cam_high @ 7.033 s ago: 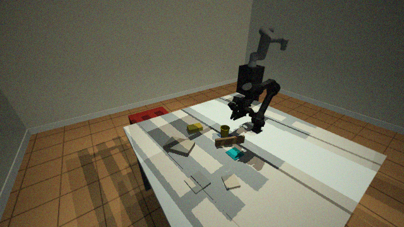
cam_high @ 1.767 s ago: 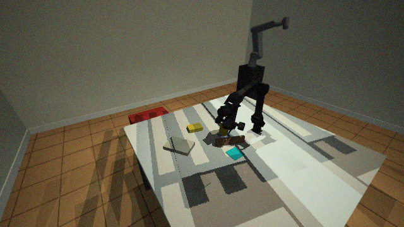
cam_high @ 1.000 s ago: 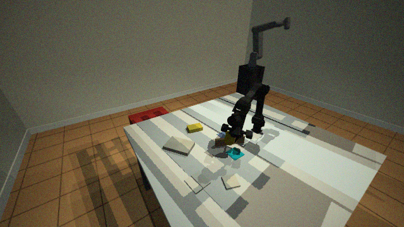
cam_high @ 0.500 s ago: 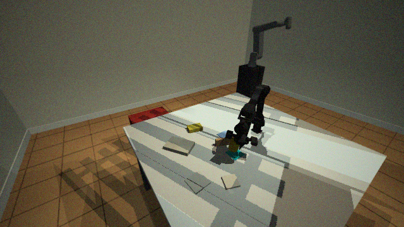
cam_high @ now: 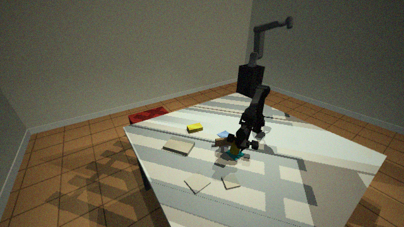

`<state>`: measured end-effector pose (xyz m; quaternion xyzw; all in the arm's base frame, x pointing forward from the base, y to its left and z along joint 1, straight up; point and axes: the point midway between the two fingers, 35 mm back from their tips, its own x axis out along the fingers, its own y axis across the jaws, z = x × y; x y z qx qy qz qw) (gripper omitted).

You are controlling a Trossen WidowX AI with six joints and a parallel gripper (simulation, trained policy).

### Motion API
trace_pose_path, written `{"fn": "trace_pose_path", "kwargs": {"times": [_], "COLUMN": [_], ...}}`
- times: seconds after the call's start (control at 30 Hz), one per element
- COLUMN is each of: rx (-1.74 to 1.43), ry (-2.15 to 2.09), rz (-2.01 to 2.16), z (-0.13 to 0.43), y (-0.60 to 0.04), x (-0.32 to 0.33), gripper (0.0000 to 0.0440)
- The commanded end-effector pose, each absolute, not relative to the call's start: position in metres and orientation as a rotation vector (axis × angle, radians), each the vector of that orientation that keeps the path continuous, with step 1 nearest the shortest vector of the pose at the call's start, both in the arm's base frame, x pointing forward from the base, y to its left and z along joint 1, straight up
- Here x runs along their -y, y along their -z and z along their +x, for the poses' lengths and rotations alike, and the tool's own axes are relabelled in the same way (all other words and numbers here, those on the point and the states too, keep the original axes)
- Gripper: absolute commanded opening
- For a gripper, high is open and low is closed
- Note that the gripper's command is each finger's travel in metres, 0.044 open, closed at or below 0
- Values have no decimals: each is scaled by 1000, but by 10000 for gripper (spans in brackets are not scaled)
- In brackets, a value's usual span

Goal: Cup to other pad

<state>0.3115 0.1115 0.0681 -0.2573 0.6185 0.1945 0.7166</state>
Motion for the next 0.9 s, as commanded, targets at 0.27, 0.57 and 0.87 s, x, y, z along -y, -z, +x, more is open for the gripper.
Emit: {"fn": "trace_pose_path", "kwargs": {"times": [0.27, 0.57, 0.87], "rx": [-1304, -1275, -1223], "ry": [-427, -448, -450], "rz": [-509, -472, -433], "z": [316, 306, 300], "y": [-79, -97, -122], "x": [-112, -110, -108], "gripper": [160, 193, 240]}}
